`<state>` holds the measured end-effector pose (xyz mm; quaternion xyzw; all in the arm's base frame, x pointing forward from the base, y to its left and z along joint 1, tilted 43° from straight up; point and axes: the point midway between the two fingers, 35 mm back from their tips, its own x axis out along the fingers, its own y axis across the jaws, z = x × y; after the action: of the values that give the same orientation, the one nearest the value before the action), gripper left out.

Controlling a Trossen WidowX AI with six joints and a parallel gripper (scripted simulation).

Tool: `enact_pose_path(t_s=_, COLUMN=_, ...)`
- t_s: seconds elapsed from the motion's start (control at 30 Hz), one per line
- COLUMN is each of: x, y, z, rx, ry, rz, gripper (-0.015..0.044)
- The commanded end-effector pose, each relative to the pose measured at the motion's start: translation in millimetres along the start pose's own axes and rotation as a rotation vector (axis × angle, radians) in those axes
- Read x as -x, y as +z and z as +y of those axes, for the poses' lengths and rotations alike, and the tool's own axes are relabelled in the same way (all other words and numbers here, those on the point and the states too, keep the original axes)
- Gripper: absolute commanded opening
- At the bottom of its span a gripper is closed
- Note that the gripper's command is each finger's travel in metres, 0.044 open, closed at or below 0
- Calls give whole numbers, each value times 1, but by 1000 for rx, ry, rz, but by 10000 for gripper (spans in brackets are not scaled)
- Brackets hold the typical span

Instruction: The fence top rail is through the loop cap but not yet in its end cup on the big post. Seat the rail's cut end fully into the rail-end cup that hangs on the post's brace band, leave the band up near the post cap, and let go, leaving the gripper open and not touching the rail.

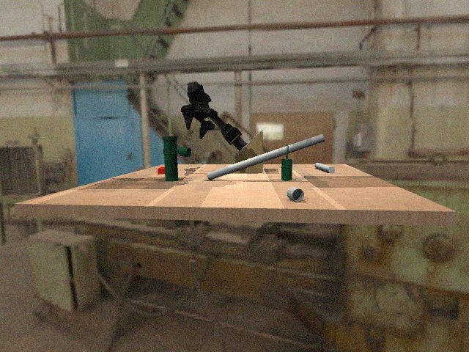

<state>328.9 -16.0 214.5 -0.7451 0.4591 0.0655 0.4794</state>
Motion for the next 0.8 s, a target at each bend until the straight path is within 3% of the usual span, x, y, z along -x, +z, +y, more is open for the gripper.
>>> enact_pose_path(t_s=0.0, x=-1, y=-21, z=-13, rx=181, ry=-26, rz=6, gripper=440)
enact_pose_path(t_s=0.23, x=-3, y=-22, z=-12, rx=181, ry=-26, rz=6, gripper=440)
enact_pose_path(t_s=0.47, x=-41, y=-26, z=8, rx=181, ry=-28, rz=8, gripper=440)
enact_pose_path(t_s=0.77, x=-49, y=-26, z=8, rx=181, ry=-27, rz=7, gripper=440)
